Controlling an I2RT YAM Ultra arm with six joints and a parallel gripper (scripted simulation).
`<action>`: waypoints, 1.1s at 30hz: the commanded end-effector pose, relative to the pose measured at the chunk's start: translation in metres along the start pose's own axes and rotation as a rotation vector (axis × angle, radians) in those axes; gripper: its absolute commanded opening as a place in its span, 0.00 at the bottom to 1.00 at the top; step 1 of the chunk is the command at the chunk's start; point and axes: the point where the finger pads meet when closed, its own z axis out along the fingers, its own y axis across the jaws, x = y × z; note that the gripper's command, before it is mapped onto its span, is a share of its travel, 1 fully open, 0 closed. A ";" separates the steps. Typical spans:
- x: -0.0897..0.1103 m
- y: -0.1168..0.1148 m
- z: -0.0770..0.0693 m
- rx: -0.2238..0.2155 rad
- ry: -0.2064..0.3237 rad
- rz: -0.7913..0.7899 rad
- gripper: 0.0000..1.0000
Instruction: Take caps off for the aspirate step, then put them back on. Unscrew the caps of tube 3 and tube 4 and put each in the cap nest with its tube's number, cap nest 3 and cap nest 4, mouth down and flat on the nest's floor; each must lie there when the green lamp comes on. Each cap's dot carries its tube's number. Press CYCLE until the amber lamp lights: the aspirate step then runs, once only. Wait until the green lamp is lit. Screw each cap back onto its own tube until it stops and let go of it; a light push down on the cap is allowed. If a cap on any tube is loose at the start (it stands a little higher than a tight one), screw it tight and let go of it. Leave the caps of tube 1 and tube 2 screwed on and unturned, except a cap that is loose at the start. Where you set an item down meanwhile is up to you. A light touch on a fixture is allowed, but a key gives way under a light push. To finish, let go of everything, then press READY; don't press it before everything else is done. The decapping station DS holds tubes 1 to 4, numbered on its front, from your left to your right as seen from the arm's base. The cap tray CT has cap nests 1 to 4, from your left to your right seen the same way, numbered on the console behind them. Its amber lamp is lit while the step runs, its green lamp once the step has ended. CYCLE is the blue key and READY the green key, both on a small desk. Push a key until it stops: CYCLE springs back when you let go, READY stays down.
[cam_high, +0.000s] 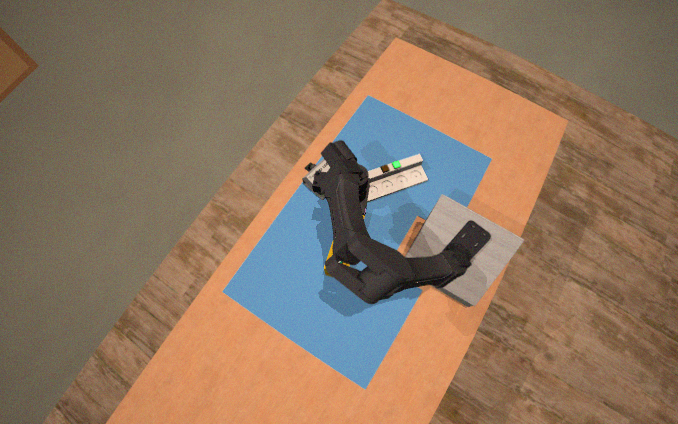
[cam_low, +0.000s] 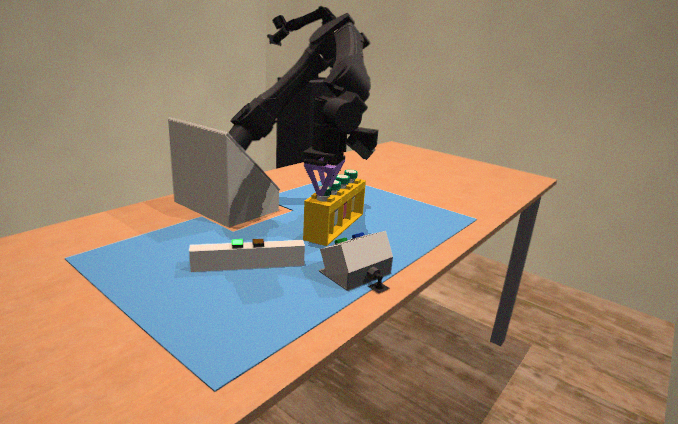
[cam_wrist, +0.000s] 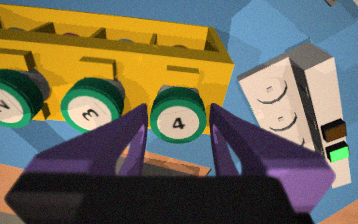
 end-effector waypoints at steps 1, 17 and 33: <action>-0.001 -0.002 -0.003 0.006 -0.010 -0.033 0.00; -0.001 -0.002 -0.003 0.006 -0.011 0.117 0.00; -0.001 -0.002 -0.003 0.002 -0.012 0.817 0.00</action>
